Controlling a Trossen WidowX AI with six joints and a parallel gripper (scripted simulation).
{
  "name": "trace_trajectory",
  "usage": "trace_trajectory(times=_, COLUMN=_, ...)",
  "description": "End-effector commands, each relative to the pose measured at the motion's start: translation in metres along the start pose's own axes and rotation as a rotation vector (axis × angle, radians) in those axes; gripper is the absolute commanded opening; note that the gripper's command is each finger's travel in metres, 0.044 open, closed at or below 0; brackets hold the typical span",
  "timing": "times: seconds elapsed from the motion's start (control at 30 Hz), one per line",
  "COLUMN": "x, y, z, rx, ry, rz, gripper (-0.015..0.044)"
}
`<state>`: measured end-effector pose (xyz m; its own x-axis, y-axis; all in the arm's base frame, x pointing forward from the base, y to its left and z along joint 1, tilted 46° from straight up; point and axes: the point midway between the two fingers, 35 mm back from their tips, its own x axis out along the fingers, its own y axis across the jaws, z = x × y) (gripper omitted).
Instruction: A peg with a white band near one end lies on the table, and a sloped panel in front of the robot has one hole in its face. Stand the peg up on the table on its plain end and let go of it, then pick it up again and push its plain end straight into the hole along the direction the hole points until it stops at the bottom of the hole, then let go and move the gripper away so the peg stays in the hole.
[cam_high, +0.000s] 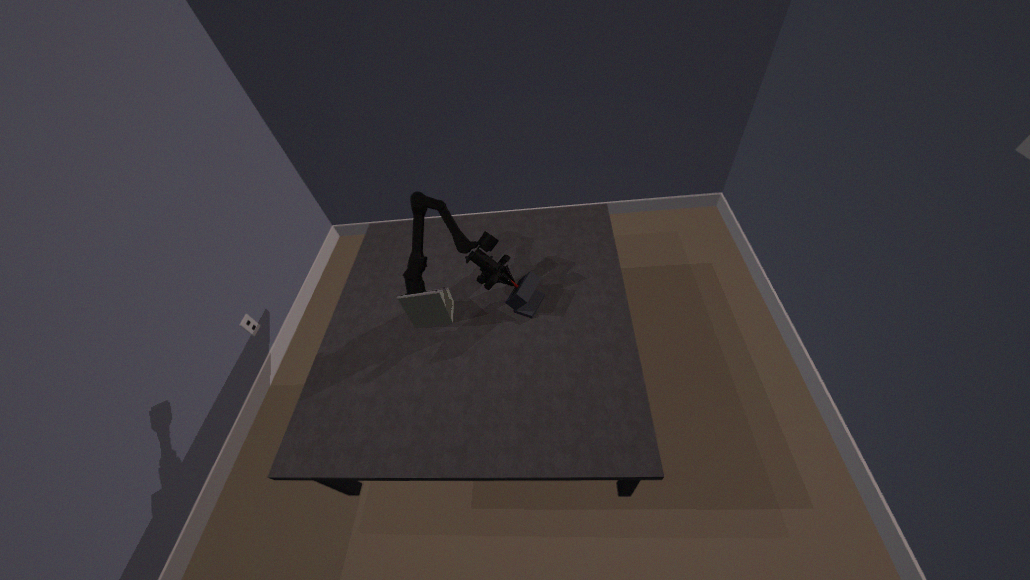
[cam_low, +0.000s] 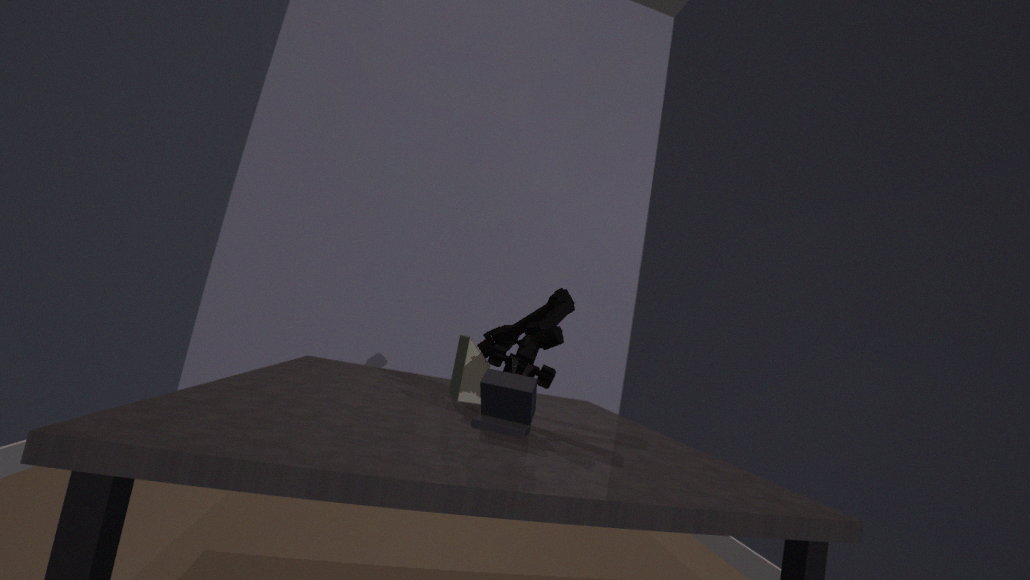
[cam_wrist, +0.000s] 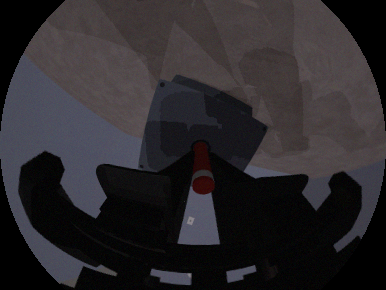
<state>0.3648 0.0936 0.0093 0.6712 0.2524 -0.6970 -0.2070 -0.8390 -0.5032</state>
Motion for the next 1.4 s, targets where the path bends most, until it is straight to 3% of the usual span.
trace_trajectory(times=0.0, x=0.004, y=0.001, z=-0.001, rx=0.004, ry=0.001, rz=0.004, gripper=0.0000)
trace_trajectory(times=0.5, x=0.003, y=0.000, z=-0.001, rx=0.000, ry=0.001, rz=-0.001, gripper=0.0000)
trace_trajectory(times=1.07, x=0.001, y=-0.001, z=-0.001, rx=0.000, ry=0.001, rz=0.000, gripper=0.0440)
trace_trajectory(times=1.37, x=-0.008, y=-0.002, z=-0.003, rx=0.001, ry=0.001, rz=0.001, gripper=0.0440)
